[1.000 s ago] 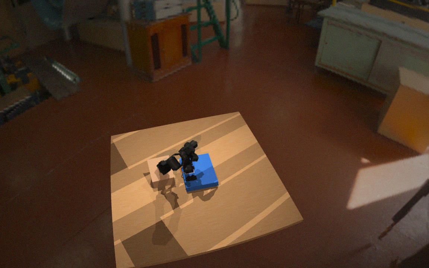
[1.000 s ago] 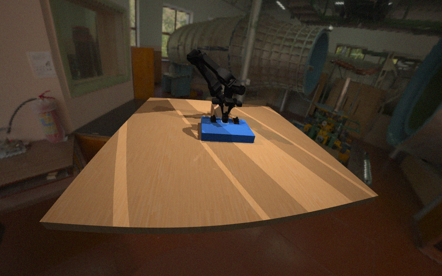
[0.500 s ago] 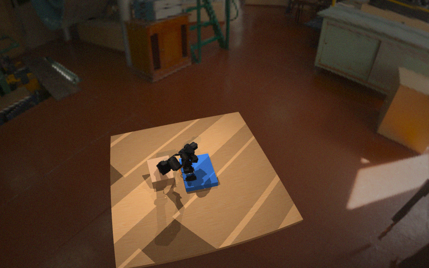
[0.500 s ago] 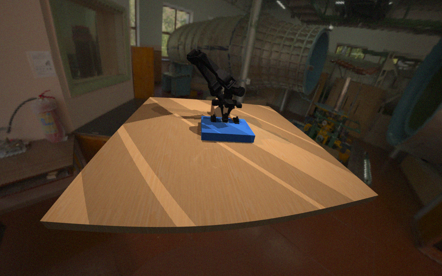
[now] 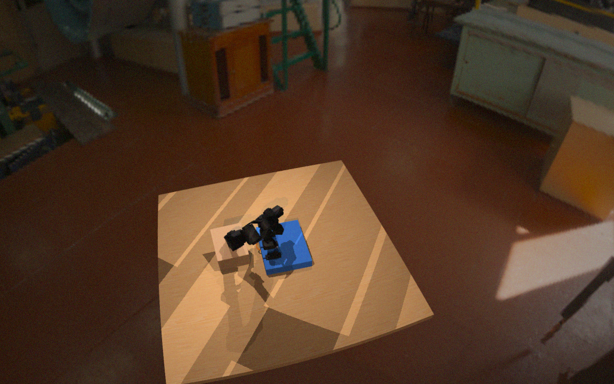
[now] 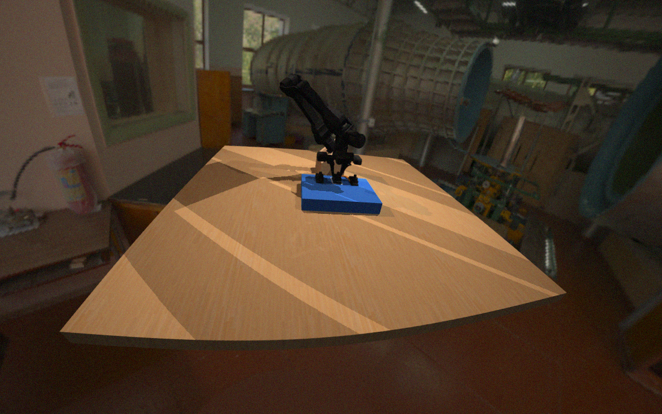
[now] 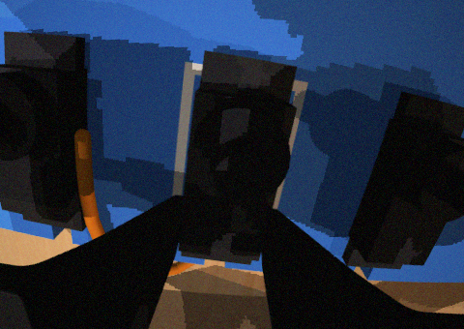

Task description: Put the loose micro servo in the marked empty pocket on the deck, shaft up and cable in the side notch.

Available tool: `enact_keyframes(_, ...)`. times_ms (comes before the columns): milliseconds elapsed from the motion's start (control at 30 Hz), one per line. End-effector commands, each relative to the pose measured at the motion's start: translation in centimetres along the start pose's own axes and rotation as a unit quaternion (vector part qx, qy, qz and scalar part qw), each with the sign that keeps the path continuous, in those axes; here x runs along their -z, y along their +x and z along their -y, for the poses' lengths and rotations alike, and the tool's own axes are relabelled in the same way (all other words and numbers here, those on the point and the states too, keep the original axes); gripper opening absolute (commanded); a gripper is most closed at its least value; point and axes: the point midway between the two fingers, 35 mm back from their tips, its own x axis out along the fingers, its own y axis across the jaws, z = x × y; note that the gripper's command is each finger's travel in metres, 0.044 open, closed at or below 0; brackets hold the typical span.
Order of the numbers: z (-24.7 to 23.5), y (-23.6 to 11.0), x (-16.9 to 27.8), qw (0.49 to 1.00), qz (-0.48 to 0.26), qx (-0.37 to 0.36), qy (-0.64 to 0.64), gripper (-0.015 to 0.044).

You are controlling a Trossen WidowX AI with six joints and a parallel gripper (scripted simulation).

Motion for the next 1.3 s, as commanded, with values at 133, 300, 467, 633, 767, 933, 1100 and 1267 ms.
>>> enact_keyframes(133, 0.0, 0.7, 0.0, 1.000, 0.001, 0.001, -0.001, 0.0000)
enact_keyframes(300, 0.0, 0.6, 0.0, 1.000, 0.001, 0.001, -0.001, 0.0079)
enact_keyframes(467, 0.0, 0.6, 0.0, 1.000, 0.001, 0.001, -0.001, 0.0187)
enact_keyframes(633, -0.1, -1.2, 0.0, 1.000, 0.001, 0.000, -0.002, 0.0187)
enact_keyframes(767, 0.1, -2.9, 0.4, 1.000, 0.001, 0.000, -0.002, 0.0187)
enact_keyframes(933, 0.1, -2.9, 0.3, 1.000, 0.001, 0.000, -0.001, 0.0187)
enact_keyframes(1100, 0.0, -3.5, -1.2, 1.000, 0.001, 0.002, -0.003, 0.0292)
enact_keyframes(1267, -0.2, -6.0, -5.5, 1.000, 0.002, 0.000, -0.002, 0.0424)
